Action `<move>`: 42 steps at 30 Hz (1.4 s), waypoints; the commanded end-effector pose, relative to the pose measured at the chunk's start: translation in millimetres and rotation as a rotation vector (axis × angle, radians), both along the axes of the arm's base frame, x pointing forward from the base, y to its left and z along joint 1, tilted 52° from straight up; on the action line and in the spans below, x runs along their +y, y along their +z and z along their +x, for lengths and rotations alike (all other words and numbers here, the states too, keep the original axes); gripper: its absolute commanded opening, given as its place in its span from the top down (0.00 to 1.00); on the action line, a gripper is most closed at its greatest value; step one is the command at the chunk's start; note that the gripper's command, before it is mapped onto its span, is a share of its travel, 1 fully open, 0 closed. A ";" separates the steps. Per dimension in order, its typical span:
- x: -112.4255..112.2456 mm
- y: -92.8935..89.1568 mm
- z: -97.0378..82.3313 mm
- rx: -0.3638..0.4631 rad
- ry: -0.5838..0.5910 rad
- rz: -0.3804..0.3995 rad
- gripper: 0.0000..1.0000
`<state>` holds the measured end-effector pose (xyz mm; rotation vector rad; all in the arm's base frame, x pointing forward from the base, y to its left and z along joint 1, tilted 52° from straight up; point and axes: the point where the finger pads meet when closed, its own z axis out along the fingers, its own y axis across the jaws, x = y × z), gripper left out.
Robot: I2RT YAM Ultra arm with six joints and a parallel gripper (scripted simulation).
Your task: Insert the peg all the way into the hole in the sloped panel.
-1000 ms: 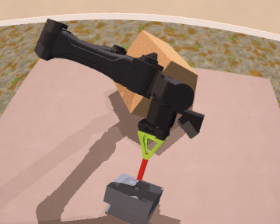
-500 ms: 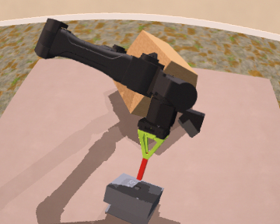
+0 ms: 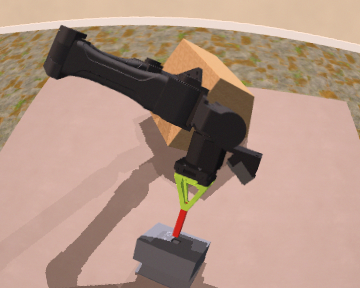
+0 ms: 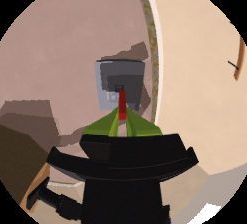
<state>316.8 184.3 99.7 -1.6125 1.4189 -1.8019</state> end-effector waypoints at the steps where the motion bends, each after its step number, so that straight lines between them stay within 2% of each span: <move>1: 9.0 2.1 -0.3 -0.016 0.037 0.029 1.00; 12: 9.3 -4.1 -11.8 -0.016 0.037 0.029 1.00; 17: 8.0 -5.4 -11.4 -0.016 0.037 0.029 1.00; 42: -1.5 -12.3 8.1 -0.016 0.037 0.029 1.00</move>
